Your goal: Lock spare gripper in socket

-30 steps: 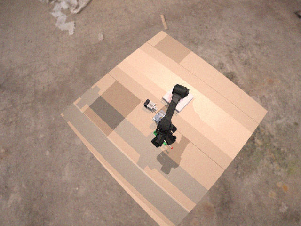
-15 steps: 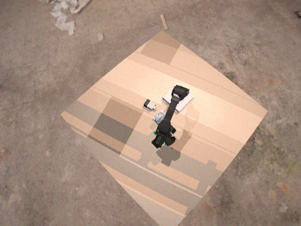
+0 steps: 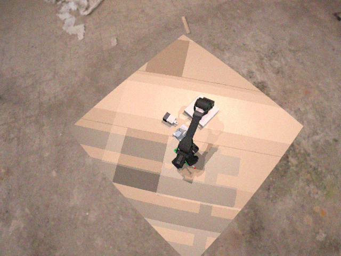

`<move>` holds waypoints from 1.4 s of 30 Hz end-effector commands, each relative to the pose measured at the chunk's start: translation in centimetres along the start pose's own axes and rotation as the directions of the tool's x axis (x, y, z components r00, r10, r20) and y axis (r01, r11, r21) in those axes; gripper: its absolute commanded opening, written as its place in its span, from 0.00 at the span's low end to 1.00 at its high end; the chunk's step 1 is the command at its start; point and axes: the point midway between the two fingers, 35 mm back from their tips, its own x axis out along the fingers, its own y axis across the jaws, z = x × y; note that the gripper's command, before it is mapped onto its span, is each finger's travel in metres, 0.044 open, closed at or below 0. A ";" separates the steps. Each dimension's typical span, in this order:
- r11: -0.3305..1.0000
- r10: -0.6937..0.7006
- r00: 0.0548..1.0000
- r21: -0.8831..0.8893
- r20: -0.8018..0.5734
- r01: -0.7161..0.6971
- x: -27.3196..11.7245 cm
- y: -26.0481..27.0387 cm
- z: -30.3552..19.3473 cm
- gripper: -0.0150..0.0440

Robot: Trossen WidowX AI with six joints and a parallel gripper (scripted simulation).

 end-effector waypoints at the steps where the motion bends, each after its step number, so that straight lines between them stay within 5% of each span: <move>1: 1.000 0.010 1.000 -0.002 -0.009 -0.010 1.2 0.1 -0.3 0.56; 28: 1.000 0.010 1.000 -0.002 -0.009 -0.010 3.0 0.3 -0.6 0.56; 35: 1.000 0.010 1.000 -0.002 -0.009 -0.010 3.0 0.3 -0.6 0.25; 42: 1.000 0.010 1.000 -0.002 -0.009 -0.010 3.0 0.3 -0.6 0.25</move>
